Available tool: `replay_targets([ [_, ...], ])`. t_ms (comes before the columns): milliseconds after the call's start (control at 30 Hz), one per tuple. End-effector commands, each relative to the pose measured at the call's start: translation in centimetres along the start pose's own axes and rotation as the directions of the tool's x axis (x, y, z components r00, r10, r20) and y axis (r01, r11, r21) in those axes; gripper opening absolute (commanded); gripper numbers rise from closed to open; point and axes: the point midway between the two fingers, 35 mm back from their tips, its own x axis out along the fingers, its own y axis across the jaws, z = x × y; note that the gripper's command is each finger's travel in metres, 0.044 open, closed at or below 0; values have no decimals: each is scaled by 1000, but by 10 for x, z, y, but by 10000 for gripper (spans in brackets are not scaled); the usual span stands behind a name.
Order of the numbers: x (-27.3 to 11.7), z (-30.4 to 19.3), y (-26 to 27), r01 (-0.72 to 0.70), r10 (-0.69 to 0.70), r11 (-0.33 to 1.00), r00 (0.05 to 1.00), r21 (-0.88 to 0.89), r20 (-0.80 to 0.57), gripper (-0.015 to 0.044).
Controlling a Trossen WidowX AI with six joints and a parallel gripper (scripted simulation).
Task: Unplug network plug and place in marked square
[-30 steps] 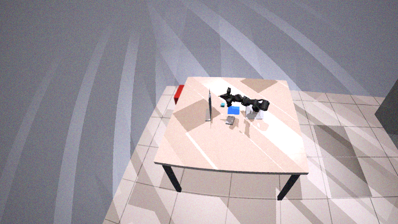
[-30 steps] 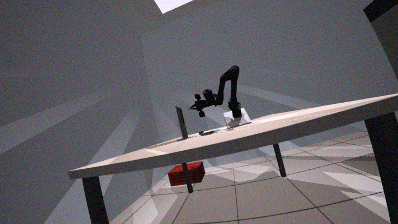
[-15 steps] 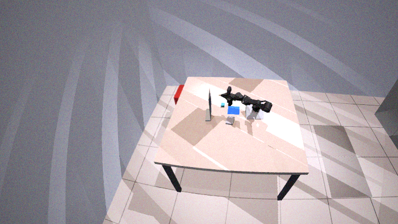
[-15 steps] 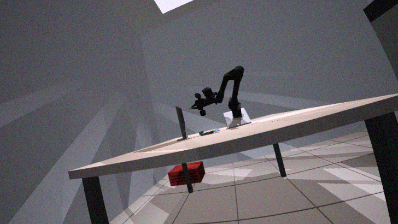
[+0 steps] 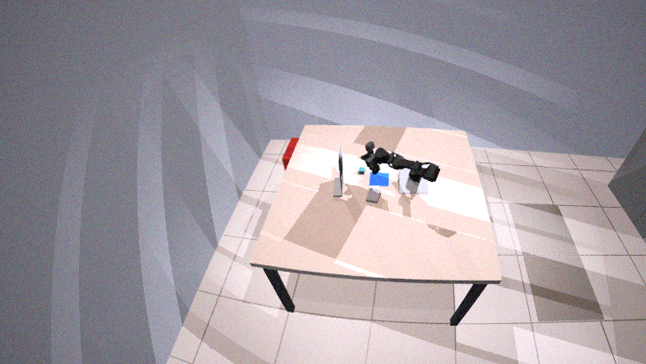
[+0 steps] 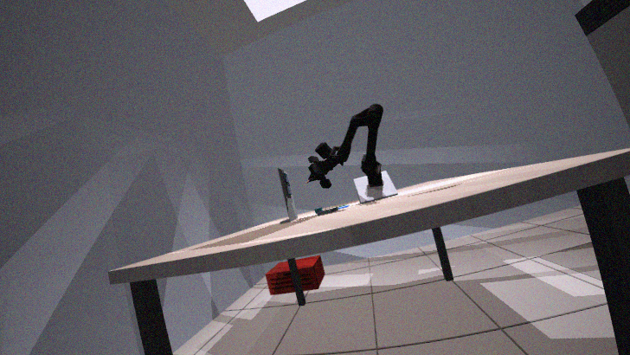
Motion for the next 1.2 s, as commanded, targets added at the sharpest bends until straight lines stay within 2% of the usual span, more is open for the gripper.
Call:
replay_targets([
  [0,2,-8,10,-62,64,998,997,31,-44,0],
  [533,-5,-41,53,-288,329,939,913,190,-242,0],
  [1167,-41,-65,97,-454,606,789,688,414,-400,0],
])
